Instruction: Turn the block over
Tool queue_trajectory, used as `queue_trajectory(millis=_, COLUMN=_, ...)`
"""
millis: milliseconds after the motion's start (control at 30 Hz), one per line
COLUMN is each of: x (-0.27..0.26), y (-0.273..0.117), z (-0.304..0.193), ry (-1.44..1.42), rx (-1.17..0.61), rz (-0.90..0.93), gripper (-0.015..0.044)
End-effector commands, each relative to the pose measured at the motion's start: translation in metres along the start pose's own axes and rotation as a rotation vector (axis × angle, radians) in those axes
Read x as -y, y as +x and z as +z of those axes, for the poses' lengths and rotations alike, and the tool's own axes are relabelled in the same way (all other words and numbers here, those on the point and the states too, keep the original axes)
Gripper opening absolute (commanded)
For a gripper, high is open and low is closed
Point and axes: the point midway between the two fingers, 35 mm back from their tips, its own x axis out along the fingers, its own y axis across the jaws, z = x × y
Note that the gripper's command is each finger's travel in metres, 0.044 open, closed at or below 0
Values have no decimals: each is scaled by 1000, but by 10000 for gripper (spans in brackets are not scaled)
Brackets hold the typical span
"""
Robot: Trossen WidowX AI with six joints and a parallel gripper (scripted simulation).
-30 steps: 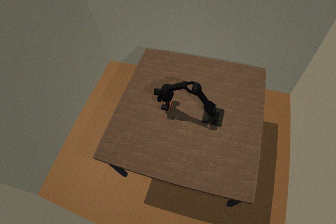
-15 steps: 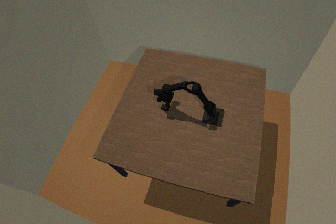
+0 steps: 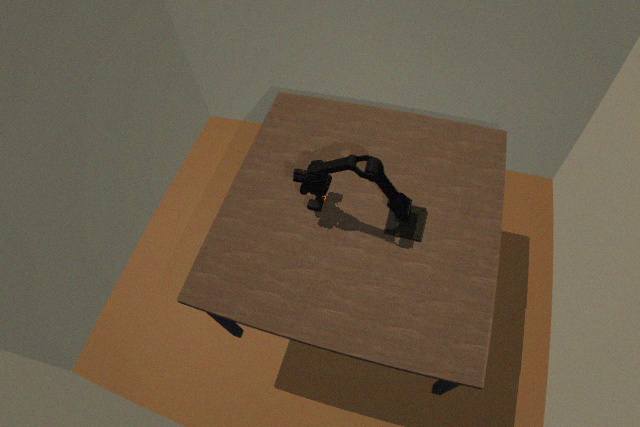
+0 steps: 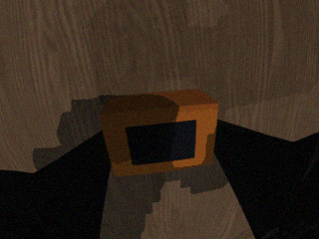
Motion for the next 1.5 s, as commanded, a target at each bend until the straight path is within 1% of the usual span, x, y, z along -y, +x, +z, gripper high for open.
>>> queue_trajectory(millis=0, x=0, y=-18, z=1, ry=3, rx=6, rz=3, gripper=11)
queue_trajectory(millis=33, x=0, y=-23, z=1, ry=3, rx=6, rz=3, gripper=0)
queue_trajectory(millis=267, x=0, y=-26, z=1, ry=3, rx=27, rz=3, gripper=0)
queue_trajectory(millis=900, x=0, y=-18, z=4, ry=2, rx=304, rz=-1, gripper=0)
queue_trajectory(millis=1467, x=0, y=-19, z=-4, ry=4, rx=548, rz=2, gripper=0)
